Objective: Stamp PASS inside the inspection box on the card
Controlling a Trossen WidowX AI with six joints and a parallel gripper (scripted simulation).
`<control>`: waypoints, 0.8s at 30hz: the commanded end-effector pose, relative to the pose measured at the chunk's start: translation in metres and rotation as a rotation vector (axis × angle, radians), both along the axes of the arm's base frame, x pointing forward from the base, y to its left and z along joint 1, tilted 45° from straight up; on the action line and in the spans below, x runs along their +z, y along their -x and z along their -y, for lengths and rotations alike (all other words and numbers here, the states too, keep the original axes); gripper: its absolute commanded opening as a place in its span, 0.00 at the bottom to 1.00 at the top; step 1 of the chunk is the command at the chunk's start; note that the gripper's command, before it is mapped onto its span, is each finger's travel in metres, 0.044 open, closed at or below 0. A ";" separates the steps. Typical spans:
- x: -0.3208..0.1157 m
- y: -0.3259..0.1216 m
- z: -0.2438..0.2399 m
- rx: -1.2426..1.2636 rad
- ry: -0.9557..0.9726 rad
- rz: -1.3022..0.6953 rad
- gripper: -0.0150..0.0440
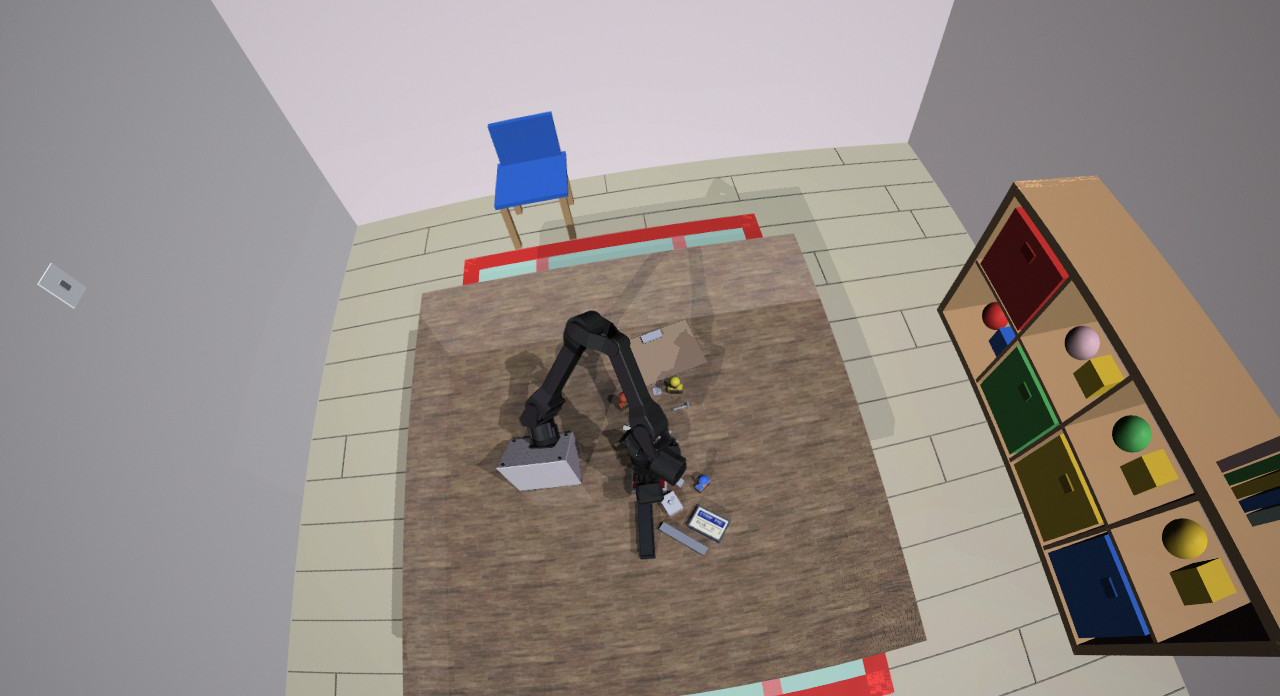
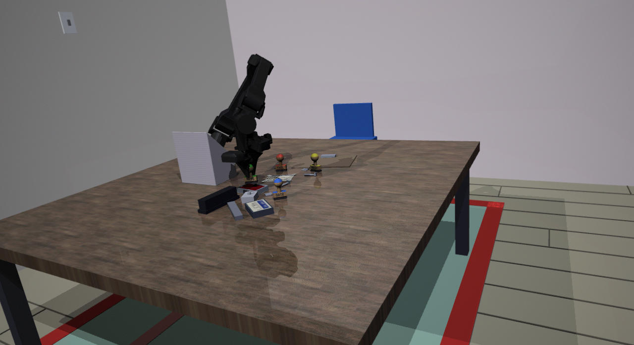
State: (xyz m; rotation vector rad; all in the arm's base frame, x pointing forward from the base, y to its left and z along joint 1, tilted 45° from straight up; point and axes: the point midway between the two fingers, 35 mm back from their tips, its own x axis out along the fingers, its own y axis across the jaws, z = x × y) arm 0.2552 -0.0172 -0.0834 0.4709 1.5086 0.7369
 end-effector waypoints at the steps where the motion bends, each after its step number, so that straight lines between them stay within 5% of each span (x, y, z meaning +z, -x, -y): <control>1: 0.005 -0.002 0.006 0.007 0.008 0.007 0.25; 24: 0.031 -0.006 0.026 0.004 0.010 0.003 0.25</control>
